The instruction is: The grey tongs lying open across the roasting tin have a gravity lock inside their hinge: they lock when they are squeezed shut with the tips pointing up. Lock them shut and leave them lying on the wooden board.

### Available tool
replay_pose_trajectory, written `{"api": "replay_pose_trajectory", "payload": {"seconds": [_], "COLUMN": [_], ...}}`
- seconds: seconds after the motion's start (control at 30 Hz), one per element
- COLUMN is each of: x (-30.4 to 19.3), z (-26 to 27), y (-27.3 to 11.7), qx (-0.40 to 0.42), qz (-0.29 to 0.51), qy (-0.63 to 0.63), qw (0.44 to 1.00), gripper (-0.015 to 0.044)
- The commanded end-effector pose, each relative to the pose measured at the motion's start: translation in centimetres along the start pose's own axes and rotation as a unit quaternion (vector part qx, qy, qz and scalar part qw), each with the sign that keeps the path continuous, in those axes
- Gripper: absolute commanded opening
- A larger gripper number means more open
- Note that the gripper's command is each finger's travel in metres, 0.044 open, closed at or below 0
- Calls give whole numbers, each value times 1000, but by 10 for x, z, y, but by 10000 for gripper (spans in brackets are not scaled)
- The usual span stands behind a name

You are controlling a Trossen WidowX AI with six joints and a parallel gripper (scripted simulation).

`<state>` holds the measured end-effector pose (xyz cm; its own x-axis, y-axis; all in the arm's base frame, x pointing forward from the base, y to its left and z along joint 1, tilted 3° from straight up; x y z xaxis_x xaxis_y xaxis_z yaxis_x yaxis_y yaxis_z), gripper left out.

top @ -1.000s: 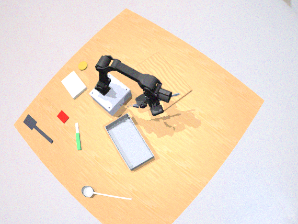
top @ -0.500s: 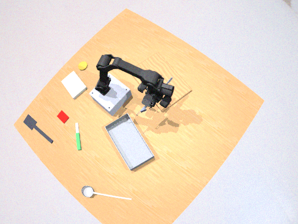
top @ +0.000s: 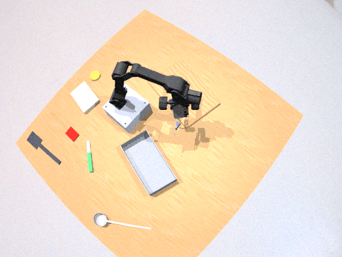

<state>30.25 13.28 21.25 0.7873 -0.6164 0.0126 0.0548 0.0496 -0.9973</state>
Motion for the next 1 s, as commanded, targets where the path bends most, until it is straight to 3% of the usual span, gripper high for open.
{"api": "replay_pose_trajectory", "payload": {"seconds": [0.0, 0.47, 0.97], "x": [-5, -26, -49], "z": [3, 15, 26], "y": [0, 0, 0], "qx": [-2, 0, 2], "qz": [-1, 0, 1], "qy": [-74, -347, -608], "qw": [997, 938, 794], "gripper": [-150, -150, -150]}}
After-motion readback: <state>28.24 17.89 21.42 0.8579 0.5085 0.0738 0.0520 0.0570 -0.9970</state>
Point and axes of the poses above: the point midway between the two fingers, 35 mm back from their tips, its own y axis out along the fingers, its own z axis across the jaws, x = y × z, the point moved 9 cm from there along -y, back along the fingers, and after that the axes turned 15 degrees about -y, right-handed, at the moved point
